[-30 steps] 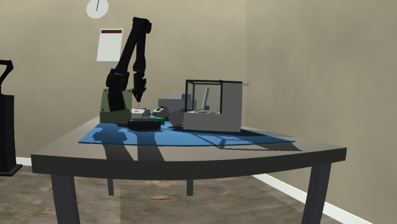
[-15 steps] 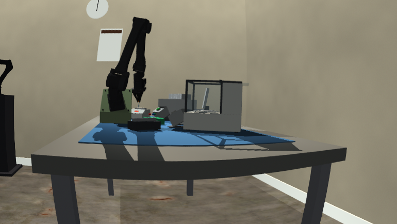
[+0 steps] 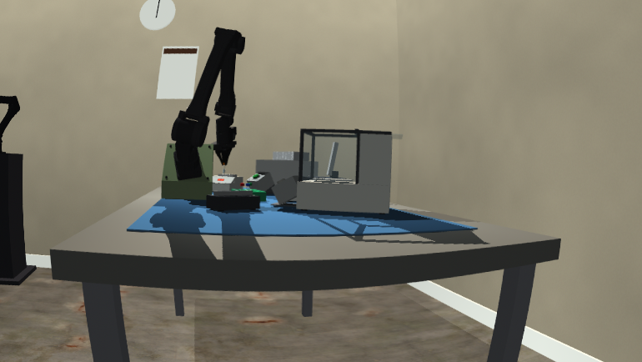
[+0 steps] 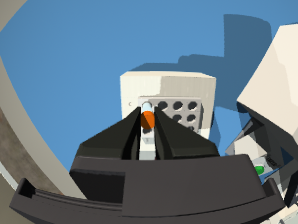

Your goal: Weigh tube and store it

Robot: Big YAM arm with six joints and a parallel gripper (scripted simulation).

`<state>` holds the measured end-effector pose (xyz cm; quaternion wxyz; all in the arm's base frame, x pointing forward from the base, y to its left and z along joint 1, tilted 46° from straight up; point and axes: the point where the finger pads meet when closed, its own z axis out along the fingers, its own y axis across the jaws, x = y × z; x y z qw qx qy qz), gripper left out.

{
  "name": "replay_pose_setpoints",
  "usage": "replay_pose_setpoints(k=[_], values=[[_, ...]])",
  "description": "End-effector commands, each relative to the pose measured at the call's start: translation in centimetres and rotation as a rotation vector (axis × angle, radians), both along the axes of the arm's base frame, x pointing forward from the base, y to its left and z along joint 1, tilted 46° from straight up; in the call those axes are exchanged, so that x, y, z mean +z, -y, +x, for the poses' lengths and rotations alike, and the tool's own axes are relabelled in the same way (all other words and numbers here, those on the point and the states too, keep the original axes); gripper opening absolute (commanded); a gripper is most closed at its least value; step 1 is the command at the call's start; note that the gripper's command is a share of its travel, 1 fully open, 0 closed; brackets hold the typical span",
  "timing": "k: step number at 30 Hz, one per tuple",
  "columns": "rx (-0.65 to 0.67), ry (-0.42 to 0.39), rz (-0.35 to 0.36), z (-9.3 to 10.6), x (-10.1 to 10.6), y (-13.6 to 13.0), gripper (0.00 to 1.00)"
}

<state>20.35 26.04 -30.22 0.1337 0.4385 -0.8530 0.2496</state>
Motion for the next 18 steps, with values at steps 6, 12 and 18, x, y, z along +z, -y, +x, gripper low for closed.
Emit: replay_pose_setpoints(k=[6,12,18], values=[[0.007,0.005,0.005,-0.1,1.3,-0.7,0.09],[0.006,0.01,0.016,0.0,0.6,-0.5,0.09],[0.006,0.012,0.018,0.0,0.8,-0.6,0.09]])
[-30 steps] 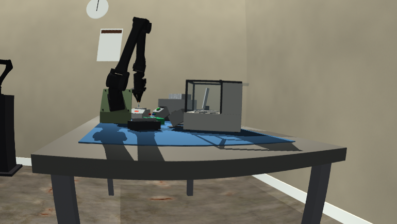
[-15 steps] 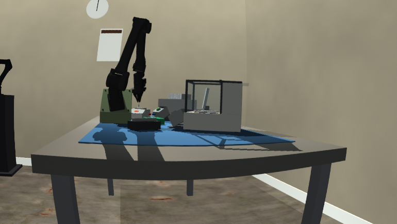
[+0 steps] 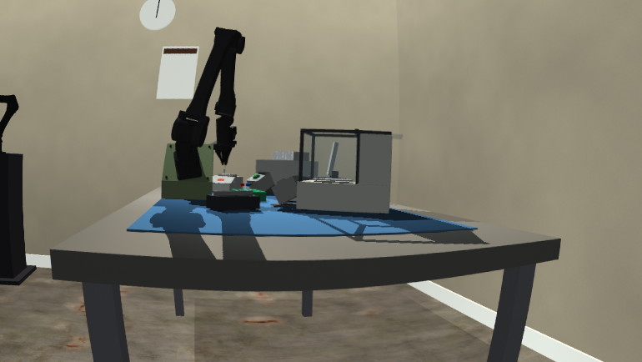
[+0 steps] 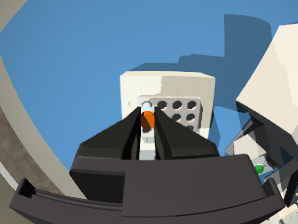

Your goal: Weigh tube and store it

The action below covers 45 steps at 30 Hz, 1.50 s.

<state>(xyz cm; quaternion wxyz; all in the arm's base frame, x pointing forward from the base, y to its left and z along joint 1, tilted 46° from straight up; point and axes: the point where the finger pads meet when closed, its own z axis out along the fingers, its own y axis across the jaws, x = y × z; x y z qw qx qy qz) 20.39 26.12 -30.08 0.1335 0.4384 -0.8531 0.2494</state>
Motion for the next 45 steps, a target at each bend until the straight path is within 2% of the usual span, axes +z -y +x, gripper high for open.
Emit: replay_pose_setpoints(k=[1,14,45], values=[[0.007,0.013,0.019,-0.06,0.73,-0.62,0.09],[0.006,0.005,0.006,-0.44,0.11,0.13,0.09],[0.006,0.005,0.004,-0.58,0.06,0.13,0.09]])
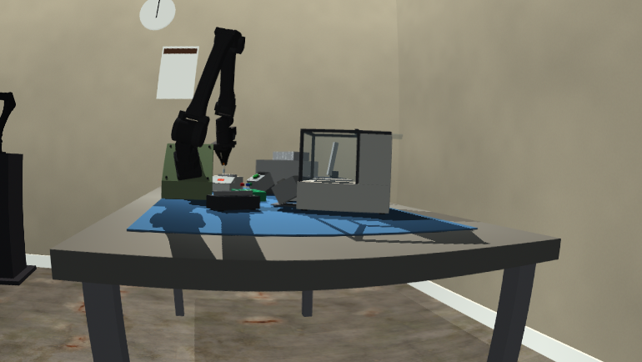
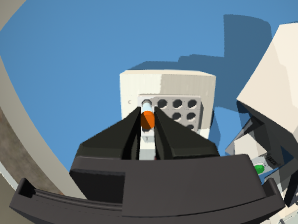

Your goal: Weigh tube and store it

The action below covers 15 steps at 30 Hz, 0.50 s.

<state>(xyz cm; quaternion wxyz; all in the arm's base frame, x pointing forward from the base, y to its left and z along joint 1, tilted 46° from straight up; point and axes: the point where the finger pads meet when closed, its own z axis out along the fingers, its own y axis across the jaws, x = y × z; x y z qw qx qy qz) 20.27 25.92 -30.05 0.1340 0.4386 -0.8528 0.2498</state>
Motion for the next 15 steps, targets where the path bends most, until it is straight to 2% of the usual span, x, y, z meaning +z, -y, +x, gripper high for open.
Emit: replay_pose_setpoints(k=[1,4,5,12,15], values=[[0.006,0.006,0.005,-0.5,0.0,-0.1,0.09],[0.006,0.006,0.005,-0.5,0.0,-0.1,0.09],[0.006,0.008,0.006,-0.3,1.2,-0.9,0.09],[-0.006,0.003,0.001,-0.2,-0.3,0.4,0.09],[-0.006,-0.001,-0.005,-0.3,-0.1,0.5,0.09]])
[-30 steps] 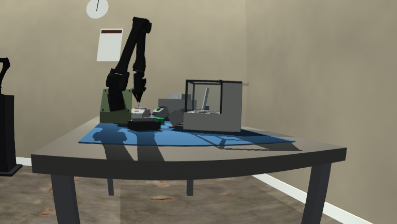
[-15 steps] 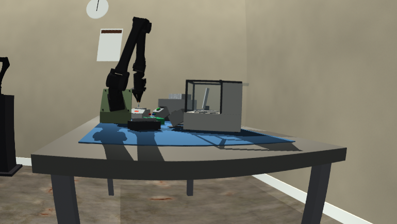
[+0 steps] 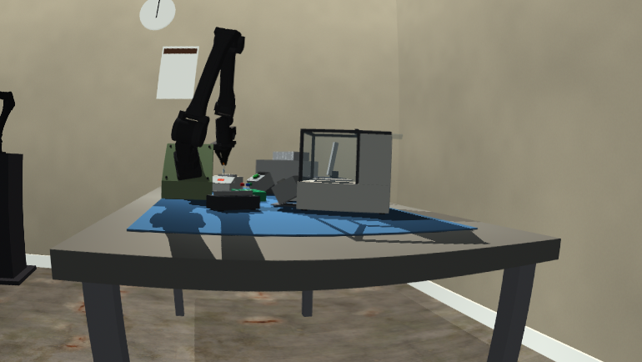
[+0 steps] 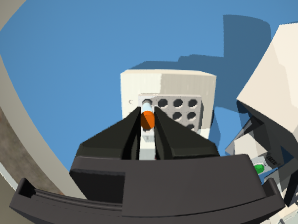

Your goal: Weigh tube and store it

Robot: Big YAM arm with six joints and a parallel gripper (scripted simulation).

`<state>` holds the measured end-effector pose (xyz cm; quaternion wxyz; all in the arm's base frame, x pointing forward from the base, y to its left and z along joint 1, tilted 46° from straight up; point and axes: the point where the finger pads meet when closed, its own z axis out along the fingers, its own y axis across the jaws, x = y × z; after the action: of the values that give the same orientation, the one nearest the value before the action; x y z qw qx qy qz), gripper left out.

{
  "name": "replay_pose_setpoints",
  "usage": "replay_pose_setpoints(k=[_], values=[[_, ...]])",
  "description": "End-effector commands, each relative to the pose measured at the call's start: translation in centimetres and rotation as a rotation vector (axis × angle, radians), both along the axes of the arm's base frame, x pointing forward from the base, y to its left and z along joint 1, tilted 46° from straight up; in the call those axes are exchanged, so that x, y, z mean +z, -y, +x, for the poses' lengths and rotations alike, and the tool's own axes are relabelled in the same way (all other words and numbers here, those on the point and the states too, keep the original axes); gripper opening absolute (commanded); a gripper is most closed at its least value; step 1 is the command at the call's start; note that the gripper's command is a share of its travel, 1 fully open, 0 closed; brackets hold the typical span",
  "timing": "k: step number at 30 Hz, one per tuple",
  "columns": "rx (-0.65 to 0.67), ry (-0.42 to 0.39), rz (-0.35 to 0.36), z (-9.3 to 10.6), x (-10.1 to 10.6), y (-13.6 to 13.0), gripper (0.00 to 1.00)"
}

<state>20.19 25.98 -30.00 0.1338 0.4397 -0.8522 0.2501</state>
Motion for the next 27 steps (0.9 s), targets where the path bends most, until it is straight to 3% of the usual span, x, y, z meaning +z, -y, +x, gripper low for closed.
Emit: replay_pose_setpoints(k=[1,27], values=[[-0.008,-0.002,-0.007,-0.25,-0.17,0.57,0.09],[-0.011,0.003,0.006,0.34,0.23,0.31,0.09]])
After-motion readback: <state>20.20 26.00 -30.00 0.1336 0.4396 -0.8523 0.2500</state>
